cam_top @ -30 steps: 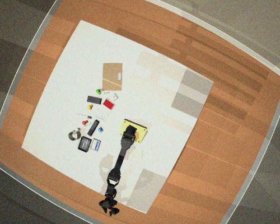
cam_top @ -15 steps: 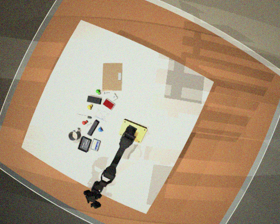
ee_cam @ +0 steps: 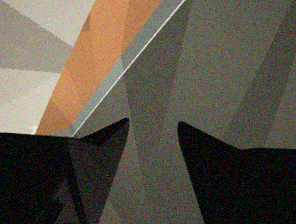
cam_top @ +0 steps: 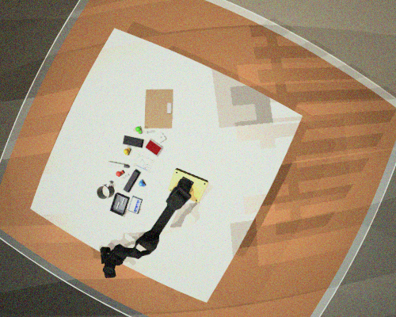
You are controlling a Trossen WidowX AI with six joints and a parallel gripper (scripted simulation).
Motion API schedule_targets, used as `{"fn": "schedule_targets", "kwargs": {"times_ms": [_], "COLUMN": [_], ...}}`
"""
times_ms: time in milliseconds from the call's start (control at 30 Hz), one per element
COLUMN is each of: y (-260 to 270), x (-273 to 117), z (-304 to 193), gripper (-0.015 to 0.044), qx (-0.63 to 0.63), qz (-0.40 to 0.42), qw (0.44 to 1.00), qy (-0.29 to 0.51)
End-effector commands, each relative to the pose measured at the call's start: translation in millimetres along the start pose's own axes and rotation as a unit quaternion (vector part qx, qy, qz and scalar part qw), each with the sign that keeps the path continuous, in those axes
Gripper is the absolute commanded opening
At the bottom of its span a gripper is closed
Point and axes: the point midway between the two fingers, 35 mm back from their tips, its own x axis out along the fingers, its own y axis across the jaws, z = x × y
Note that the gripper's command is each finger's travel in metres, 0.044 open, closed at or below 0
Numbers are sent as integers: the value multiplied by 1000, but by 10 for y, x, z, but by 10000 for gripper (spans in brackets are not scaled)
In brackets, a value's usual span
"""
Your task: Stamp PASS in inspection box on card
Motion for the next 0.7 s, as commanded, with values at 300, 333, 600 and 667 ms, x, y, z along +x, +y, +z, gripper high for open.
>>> {"fn": "schedule_targets", "kwargs": {"times_ms": [300,333,600,667], "y": [1685,1812,2691,2842], "x": [-550,-623,-1327,-1529], "z": [-991,-1075,-1696,-1861], "gripper": [219,219,219,219], "qx": [129,137,207,234], "qz": [198,212,311,326], "qw": [970,965,916,899], "qy": [64,73,148,174]}}
